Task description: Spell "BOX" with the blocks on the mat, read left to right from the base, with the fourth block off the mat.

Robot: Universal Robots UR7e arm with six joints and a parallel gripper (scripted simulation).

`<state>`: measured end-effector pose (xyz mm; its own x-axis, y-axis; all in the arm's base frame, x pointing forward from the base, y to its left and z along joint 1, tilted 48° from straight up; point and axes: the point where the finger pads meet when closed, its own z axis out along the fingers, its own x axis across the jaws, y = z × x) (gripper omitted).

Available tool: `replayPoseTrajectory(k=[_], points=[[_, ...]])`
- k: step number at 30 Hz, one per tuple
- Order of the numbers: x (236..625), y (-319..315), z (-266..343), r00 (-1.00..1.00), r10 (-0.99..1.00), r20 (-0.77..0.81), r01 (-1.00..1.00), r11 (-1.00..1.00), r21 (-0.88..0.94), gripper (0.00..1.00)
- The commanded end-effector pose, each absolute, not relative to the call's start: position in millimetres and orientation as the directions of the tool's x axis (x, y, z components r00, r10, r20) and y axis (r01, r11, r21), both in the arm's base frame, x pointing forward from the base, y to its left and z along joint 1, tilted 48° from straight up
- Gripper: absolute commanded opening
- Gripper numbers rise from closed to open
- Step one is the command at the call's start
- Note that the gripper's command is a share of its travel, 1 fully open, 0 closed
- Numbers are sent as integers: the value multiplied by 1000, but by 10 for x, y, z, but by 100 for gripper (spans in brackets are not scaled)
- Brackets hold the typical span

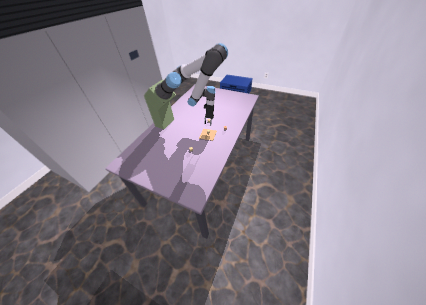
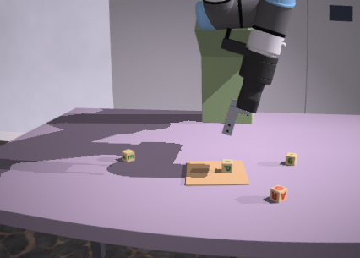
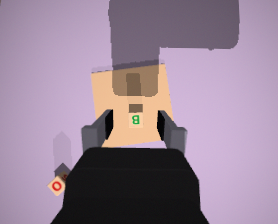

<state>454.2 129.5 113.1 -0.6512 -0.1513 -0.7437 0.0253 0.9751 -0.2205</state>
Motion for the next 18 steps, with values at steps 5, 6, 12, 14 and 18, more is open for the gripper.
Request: replayPoseTrajectory(k=[5,6,12,14,18], points=[[4542,1296,1135,-650,-151,-744,25,975,-220,100],[4542,1296,1135,-650,-151,-744,25,975,-220,100],[4543,1294,1134,-651,-151,-744,25,975,-220,100],[4547,1284,1131,-651,-151,-744,25,975,-220,100],[4568,1233,1115,-655,-151,-741,24,975,-221,100]])
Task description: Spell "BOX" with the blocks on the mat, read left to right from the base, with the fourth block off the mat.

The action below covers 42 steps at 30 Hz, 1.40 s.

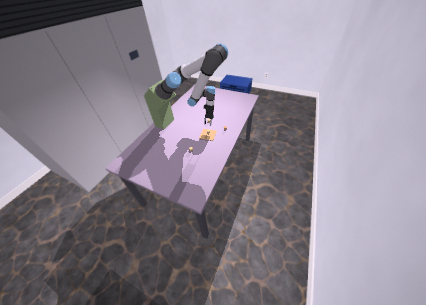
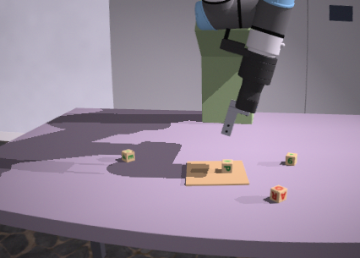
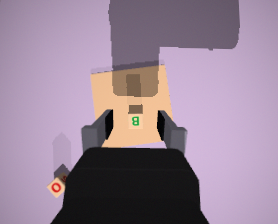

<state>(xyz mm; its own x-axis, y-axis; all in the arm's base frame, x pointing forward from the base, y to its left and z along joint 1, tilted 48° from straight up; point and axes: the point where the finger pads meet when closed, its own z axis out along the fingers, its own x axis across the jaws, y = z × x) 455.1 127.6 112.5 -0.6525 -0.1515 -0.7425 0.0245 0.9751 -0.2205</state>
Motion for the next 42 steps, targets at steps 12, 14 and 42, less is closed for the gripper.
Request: replayPoseTrajectory(k=[12,14,42], points=[[4705,847,1007,-676,-150,-721,19,975,-220,100],[4739,725,978,-681,-149,-717,17,976,-219,100],[4809,-1092,839,-664,-147,-733,19,977,-213,100]])
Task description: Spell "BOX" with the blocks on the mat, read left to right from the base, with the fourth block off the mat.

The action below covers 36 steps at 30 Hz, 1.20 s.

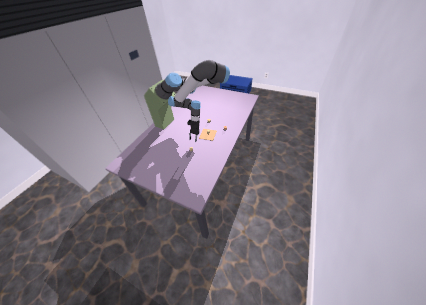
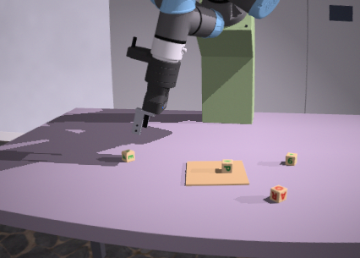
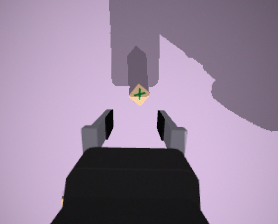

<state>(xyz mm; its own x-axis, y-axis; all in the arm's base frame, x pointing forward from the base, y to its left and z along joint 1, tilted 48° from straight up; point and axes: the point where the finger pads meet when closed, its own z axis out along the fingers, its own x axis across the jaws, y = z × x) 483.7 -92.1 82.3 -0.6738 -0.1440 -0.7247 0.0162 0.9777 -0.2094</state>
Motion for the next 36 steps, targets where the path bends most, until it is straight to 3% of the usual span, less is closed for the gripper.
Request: replayPoseTrajectory(k=[1,36], points=[[4809,-1092,839,-664,-147,-733,19,977,-213,100],[4757,-1336,865,-650,-151,-745,25,975,-220,100]])
